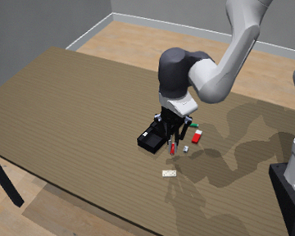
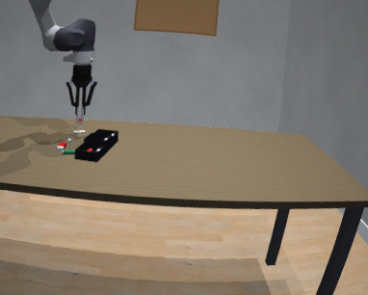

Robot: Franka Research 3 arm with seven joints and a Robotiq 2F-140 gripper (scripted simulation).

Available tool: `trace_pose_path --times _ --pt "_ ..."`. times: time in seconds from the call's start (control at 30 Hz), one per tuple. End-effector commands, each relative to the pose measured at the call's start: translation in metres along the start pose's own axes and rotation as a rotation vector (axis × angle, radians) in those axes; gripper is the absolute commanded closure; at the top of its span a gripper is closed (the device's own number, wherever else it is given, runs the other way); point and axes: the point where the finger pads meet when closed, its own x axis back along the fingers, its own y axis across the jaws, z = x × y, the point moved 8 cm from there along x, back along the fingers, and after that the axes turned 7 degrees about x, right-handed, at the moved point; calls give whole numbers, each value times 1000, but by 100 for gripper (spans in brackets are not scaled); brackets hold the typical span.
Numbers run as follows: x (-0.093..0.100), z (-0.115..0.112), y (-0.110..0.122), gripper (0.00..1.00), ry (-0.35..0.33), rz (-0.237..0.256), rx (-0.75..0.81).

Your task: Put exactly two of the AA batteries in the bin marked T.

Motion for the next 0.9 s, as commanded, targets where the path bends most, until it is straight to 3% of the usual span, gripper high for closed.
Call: trace_pose_path --times 0.0,0.87 --pt "1 1 -1 95 0 1 4" --pt "7 0 0 95 0 1 4"
